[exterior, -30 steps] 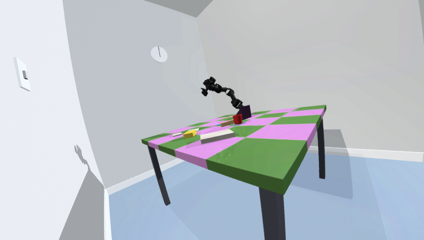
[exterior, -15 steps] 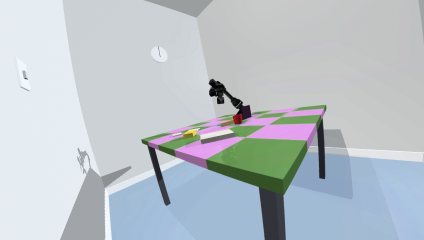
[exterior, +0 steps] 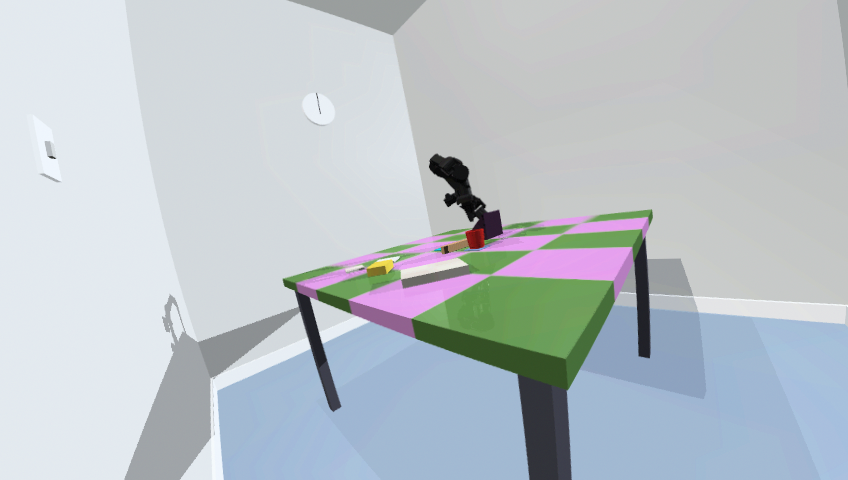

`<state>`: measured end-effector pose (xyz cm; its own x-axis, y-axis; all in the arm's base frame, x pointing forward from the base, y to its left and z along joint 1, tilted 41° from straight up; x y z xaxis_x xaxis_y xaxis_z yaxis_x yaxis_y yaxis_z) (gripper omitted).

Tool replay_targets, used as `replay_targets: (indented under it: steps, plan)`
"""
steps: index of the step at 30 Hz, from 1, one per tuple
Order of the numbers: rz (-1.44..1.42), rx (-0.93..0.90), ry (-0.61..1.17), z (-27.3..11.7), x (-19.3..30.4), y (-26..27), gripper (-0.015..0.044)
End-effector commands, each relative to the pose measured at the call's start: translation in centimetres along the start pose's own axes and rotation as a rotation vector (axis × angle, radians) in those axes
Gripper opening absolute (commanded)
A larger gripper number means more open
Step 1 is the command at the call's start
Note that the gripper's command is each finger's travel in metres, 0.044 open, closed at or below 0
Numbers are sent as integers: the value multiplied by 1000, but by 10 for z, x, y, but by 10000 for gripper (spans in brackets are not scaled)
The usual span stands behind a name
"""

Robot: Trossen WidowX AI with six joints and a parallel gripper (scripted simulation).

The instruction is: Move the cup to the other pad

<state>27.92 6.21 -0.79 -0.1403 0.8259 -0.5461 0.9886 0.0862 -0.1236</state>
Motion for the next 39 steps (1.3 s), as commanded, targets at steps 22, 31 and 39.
replay_targets:
  steps: [22, 31, 39]
  plan:
    - [41, 70, -98, 31, 6, -6, 148]
    - [41, 70, -99, 45, 5, -7, 148]
    - [41, 70, -99, 58, 4, -9, 148]
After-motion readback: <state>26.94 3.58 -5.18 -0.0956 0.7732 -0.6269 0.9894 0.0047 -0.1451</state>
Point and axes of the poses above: the point midway between the two fingers, 35 mm back from their tips, its own z axis out along the fingers, its own y axis across the jaws, x = y × z, the point moved 1 cm from there along -z, back along the fingers, and after that the axes turned 14 degrees about z, right-handed, at the moved point
